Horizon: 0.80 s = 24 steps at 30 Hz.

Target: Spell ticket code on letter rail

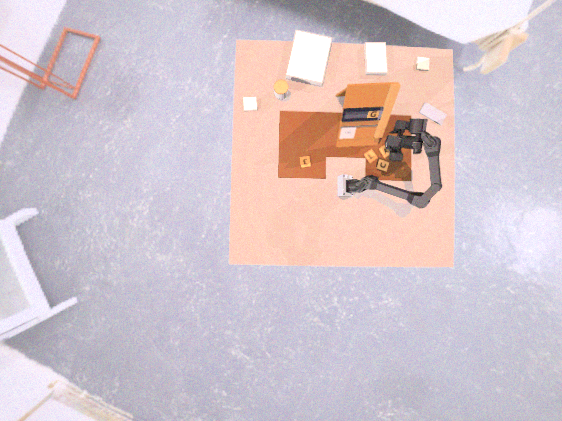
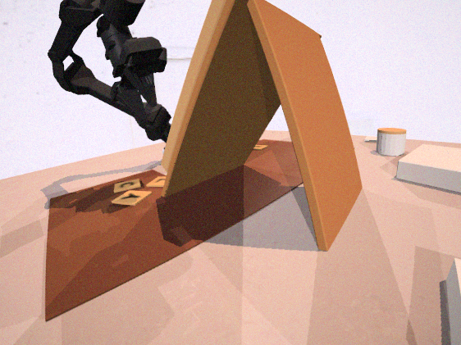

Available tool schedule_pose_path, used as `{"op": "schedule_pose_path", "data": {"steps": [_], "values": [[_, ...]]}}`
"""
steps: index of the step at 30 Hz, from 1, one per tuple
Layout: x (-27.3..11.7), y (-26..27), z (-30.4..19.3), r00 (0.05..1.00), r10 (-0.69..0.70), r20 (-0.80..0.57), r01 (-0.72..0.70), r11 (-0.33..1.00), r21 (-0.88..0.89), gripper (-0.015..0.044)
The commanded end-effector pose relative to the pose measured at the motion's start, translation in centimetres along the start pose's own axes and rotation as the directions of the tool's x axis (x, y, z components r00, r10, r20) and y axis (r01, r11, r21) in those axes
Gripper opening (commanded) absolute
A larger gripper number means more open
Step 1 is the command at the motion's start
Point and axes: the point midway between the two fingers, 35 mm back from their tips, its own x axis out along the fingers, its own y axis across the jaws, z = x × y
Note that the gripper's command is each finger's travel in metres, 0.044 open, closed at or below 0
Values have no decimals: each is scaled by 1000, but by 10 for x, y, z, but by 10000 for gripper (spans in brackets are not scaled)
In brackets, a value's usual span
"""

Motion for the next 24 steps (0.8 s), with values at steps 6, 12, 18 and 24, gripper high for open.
{"op": "schedule_pose_path", "data": {"steps": [6,12,18,24], "values": [[53,105,-55,953,251,-170,-209,949,235,340],[58,122,-58,937,295,-187,-240,932,272,340],[60,120,-56,937,296,-187,-240,932,272,340],[72,123,-58,937,296,-184,-240,931,274,340]]}}
